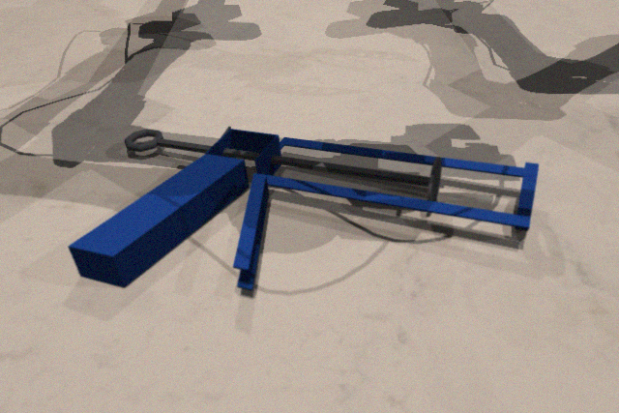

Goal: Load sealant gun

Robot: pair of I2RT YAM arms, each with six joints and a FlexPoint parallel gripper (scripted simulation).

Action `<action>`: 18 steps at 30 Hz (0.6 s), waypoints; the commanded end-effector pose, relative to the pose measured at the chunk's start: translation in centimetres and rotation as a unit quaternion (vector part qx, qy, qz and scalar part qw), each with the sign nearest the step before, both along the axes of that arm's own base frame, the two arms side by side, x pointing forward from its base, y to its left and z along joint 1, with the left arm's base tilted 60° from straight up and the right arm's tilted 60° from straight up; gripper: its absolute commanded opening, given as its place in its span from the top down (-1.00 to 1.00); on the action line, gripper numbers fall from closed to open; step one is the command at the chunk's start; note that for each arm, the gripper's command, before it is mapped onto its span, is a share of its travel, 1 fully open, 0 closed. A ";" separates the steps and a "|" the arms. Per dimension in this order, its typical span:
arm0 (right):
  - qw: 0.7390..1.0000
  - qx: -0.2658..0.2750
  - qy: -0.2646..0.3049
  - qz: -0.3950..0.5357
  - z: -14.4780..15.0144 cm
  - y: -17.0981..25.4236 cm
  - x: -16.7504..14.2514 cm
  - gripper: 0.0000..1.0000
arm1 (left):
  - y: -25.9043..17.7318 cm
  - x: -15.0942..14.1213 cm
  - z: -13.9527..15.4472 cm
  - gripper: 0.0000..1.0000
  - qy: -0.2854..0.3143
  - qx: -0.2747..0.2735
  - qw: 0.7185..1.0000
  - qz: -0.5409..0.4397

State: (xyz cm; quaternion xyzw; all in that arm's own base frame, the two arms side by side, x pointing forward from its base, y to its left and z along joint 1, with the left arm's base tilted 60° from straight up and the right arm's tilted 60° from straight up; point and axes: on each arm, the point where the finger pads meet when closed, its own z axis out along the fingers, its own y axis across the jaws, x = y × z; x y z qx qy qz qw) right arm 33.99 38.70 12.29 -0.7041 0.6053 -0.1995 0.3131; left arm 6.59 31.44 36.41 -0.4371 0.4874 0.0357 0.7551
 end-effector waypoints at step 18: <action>1.000 0.006 -0.004 0.006 0.5 0.5 -0.3 -0.25 | -0.1 -0.2 0.4 -0.83 0.002 0.007 1.000 0.003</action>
